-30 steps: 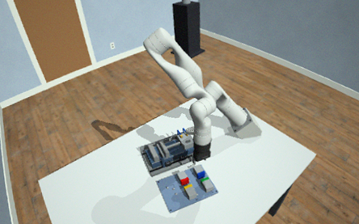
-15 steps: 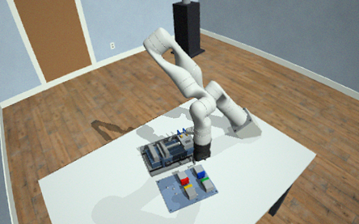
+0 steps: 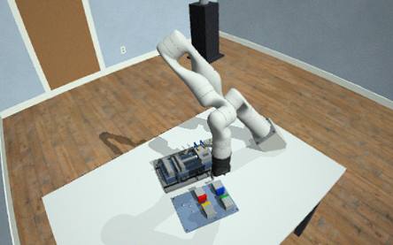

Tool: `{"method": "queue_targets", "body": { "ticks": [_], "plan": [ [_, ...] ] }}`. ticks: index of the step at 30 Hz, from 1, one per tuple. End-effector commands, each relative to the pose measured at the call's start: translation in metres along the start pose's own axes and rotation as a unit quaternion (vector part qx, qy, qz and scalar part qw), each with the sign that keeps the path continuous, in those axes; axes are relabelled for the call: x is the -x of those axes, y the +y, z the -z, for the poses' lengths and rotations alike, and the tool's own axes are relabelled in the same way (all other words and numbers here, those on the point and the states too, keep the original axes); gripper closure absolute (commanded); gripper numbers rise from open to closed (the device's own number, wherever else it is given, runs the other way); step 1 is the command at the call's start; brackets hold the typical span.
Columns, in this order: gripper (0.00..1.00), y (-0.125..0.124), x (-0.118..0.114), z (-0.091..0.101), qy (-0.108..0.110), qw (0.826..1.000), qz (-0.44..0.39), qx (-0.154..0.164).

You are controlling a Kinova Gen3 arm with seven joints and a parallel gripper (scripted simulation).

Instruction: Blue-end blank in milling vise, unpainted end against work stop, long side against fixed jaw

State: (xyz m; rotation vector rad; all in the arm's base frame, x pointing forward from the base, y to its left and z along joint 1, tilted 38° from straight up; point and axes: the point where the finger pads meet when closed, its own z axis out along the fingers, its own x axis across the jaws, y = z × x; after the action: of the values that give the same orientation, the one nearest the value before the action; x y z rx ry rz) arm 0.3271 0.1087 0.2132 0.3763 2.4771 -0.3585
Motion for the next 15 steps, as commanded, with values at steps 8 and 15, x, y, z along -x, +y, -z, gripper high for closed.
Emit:
{"method": "queue_targets", "body": {
  "ticks": [8, 15],
  "plan": [
    [0.00, 0.000, 0.000, -0.017, 0.000, 1.000, 0.000, 0.000],
    [0.00, 0.000, 0.000, -0.029, 0.000, 1.000, 0.000, 0.000]
  ]
}}
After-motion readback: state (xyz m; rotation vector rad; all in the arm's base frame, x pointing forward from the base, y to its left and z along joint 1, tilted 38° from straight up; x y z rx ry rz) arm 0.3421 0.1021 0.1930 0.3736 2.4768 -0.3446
